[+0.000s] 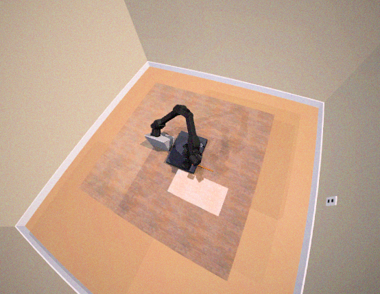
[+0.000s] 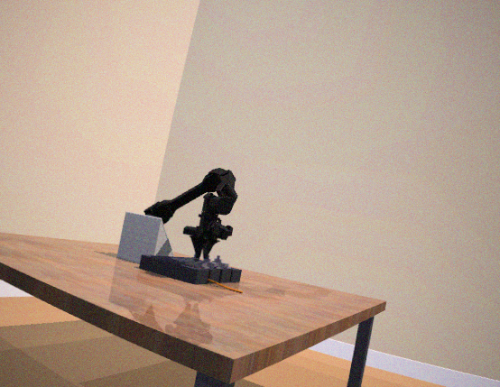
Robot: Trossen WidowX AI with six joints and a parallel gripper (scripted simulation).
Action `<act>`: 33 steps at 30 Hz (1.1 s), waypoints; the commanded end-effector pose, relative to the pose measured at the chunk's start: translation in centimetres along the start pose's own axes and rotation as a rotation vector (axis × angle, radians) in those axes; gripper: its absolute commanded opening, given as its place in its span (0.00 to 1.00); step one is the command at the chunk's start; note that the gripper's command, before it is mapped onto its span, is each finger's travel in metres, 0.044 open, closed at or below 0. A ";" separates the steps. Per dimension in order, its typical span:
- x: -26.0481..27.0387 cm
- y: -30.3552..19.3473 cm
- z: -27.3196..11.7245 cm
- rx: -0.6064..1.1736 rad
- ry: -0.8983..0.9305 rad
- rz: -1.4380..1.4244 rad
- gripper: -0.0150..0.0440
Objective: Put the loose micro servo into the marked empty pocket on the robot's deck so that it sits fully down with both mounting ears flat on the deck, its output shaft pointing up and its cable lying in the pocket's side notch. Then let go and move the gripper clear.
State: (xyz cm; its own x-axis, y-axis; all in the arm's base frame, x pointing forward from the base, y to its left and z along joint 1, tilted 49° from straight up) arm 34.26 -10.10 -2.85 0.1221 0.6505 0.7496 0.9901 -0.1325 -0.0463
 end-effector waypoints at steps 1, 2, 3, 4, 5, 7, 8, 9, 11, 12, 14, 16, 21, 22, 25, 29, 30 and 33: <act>0.1 -0.1 -1.3 -0.008 -0.008 -0.011 0.57; 0.0 -0.1 -1.3 -0.008 -0.008 -0.011 0.57; -0.1 -0.1 -1.3 -0.008 -0.009 -0.011 0.57; -0.2 -0.3 -1.4 -0.017 -0.005 0.000 0.62; -0.3 -0.8 -1.8 -0.017 -0.007 0.000 0.66; -0.6 -2.3 -3.0 -0.016 -0.013 0.000 0.75; -0.8 -3.4 -3.8 -0.016 -0.016 0.000 0.79; -0.9 -4.7 -4.7 -0.014 -0.018 0.000 0.84; -1.0 -8.1 -6.5 -0.009 -0.018 -0.003 0.93; -1.0 -9.5 -7.1 -0.006 -0.015 -0.004 0.97; -0.9 -10.7 -7.6 -0.004 -0.012 -0.006 1.00; -0.9 -10.7 -7.6 -0.004 -0.012 -0.006 1.00; -0.9 -10.7 -8.2 -0.007 -0.013 -0.005 1.00; -1.0 -10.7 -8.8 -0.009 -0.014 -0.004 1.00; -1.0 -10.8 -11.7 -0.019 -0.015 0.001 1.00; -0.9 -10.9 -12.8 -0.023 -0.016 0.003 1.00; -0.9 -10.9 -12.8 -0.023 -0.016 0.003 1.00; -0.9 -10.9 -12.8 -0.023 -0.016 0.003 1.00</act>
State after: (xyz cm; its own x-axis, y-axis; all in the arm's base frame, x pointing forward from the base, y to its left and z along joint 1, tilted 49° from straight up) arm 22.40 -18.81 5.27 0.1337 0.6587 0.7404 0.9861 -0.1629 -0.0331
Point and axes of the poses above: the point midway between the two fingers, 35 mm back from their tips, its own z axis out along the fingers, its own x axis across the jaws, y = z × x, the point moved 5 cm from there along -z, back along the fingers, and after that the axes turned 4 degrees about z, right-handed, at the moved point
